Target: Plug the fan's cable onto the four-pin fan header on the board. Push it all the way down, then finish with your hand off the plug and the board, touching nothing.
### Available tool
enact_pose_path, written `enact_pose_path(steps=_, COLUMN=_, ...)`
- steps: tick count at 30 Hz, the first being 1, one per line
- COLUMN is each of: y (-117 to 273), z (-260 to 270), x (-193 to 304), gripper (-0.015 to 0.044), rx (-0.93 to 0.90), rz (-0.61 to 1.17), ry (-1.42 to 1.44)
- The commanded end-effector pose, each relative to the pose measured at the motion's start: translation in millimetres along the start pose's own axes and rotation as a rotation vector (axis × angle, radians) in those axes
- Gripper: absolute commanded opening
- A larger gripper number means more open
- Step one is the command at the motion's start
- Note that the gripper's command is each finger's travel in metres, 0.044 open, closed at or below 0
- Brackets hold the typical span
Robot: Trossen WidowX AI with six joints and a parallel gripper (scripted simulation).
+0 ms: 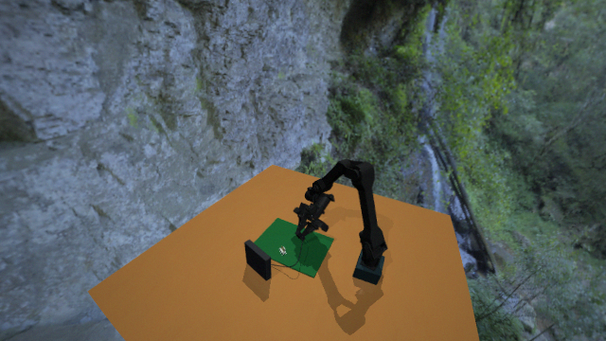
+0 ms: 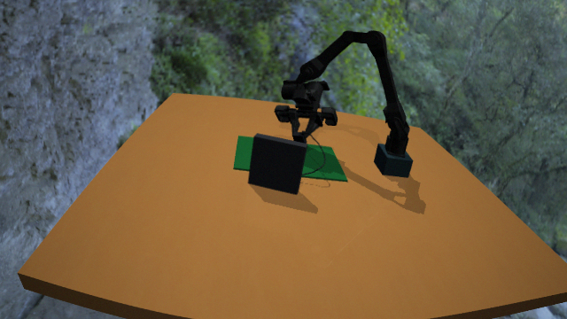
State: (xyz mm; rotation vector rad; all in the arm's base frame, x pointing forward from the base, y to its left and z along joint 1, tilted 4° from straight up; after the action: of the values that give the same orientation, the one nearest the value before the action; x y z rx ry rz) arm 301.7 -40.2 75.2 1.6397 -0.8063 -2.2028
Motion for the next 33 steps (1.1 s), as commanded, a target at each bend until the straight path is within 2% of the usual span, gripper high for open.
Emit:
enact_pose_path(steps=1, y=2, z=1, x=6, gripper=0.0, rx=0.014, rz=-0.068, ry=0.016)
enact_pose_path(steps=33, y=18, z=8, x=42, gripper=0.0, rx=0.213, rz=-0.484, ry=0.093)
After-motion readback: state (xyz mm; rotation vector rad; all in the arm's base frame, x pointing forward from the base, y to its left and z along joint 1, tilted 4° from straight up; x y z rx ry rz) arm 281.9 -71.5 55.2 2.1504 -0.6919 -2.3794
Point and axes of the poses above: the point midway between the two fingers, 35 mm back from their tips, its own y axis back along the fingers, its own z axis across the jaws, x = y × z, the point moved 8 cm from there along y, back along the fingers
